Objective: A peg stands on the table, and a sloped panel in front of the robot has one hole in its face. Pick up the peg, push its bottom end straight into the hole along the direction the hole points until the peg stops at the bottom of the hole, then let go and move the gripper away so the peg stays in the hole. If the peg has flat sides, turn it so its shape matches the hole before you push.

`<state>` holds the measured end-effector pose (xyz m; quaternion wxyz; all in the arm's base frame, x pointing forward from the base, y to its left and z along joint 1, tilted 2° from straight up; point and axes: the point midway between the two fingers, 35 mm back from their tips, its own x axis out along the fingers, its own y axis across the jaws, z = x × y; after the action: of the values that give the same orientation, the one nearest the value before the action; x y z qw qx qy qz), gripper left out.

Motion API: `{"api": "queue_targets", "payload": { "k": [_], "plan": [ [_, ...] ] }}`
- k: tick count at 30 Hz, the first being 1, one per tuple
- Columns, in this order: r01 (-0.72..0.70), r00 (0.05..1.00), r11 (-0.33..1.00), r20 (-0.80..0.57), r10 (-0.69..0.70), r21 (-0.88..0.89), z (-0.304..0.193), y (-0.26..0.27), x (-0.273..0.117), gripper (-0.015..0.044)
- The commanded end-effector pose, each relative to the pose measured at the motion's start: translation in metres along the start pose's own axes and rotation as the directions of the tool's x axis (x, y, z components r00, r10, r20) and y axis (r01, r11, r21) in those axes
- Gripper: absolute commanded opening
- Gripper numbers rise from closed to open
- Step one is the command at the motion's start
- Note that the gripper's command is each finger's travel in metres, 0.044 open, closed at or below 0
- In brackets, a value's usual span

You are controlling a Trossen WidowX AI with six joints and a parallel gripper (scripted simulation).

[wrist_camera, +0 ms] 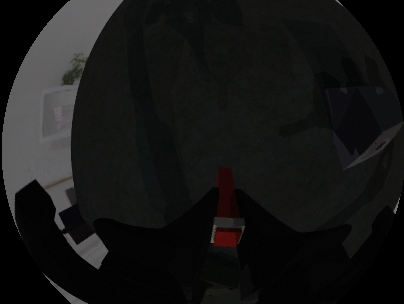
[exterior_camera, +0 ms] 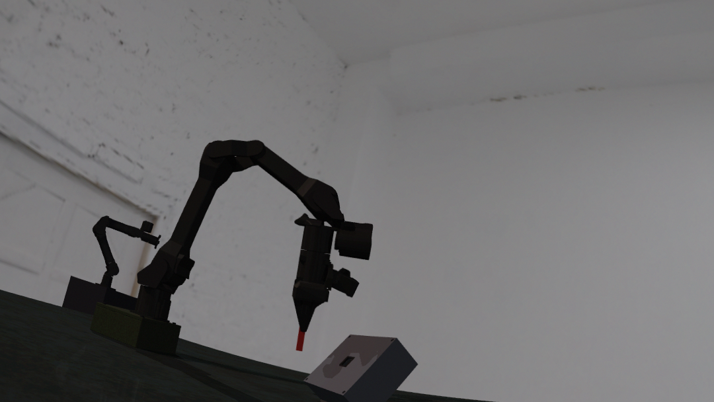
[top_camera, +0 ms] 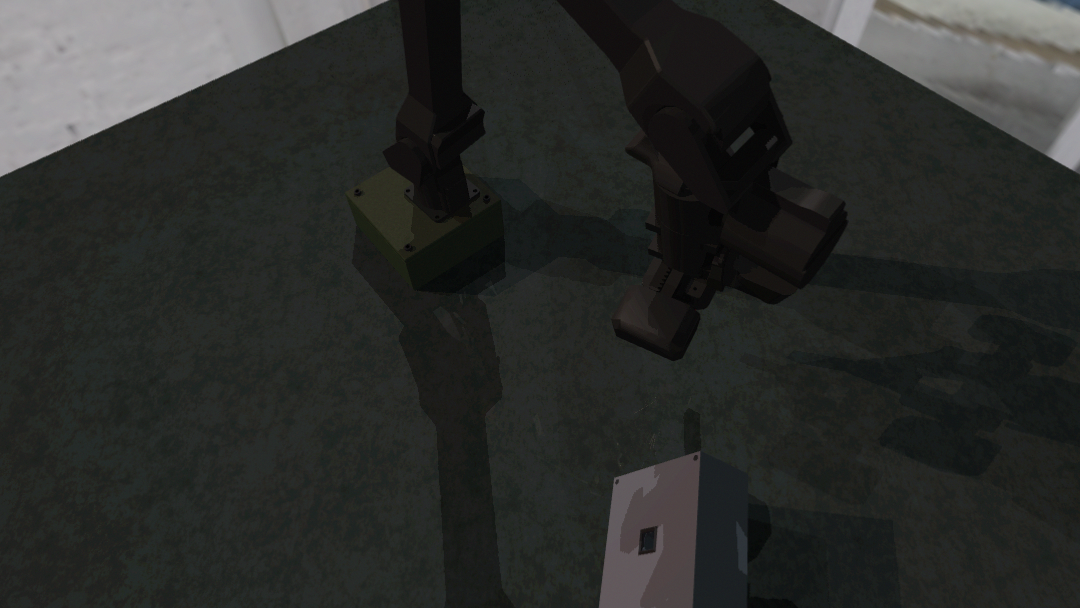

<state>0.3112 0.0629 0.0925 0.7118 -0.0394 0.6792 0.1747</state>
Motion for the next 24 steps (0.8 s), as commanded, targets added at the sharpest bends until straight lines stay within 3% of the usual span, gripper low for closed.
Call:
{"api": "queue_targets", "payload": {
  "k": [1, 24],
  "plan": [
    [-0.016, 1.000, 0.999, 0.013, 0.016, 0.028, 0.002, -0.004, -0.001, 0.0000],
    [-0.093, 0.994, 0.982, 0.072, 0.082, 0.166, 0.006, -0.030, -0.006, 0.0000]
  ]
}}
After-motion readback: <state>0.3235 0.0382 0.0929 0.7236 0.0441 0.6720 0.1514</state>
